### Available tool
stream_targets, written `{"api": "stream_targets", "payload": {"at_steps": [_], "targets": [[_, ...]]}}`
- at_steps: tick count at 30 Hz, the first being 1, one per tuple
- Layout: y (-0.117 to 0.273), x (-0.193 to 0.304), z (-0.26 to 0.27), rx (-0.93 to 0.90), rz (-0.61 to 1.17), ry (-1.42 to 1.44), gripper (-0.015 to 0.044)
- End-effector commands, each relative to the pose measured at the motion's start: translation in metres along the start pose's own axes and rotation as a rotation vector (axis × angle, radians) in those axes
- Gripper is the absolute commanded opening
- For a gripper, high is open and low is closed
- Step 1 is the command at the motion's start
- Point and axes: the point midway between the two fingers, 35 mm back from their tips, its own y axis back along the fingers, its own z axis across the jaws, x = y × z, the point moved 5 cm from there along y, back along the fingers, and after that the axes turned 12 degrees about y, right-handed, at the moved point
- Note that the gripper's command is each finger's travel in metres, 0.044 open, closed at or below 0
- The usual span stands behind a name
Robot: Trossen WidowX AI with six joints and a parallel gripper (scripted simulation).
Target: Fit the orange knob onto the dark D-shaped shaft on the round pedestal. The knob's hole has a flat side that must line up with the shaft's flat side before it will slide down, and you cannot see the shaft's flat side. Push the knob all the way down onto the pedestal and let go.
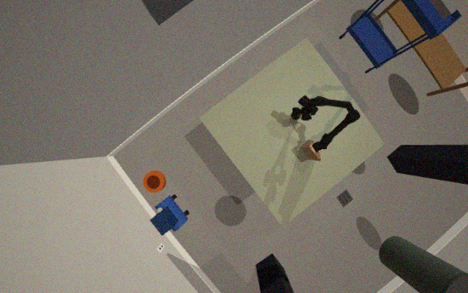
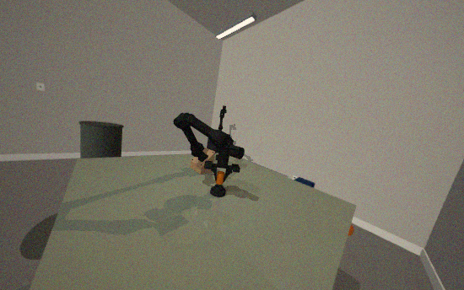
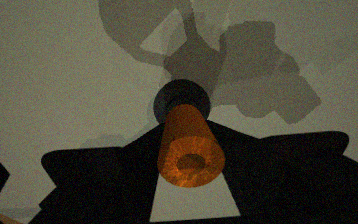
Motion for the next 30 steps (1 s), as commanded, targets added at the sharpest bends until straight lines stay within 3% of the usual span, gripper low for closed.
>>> {"api": "stream_targets", "payload": {"at_steps": [1, 10, 30], "targets": [[0.0031, -0.0002, -0.0001, -0.002, 0.002, 0.003, 0.0], [0.003, 0.0002, 0.0005, -0.002, 0.002, 0.21, 0.0], [-0.0007, 0.0001, -0.0007, -0.002, 0.002, 0.212, 0.0]]}}
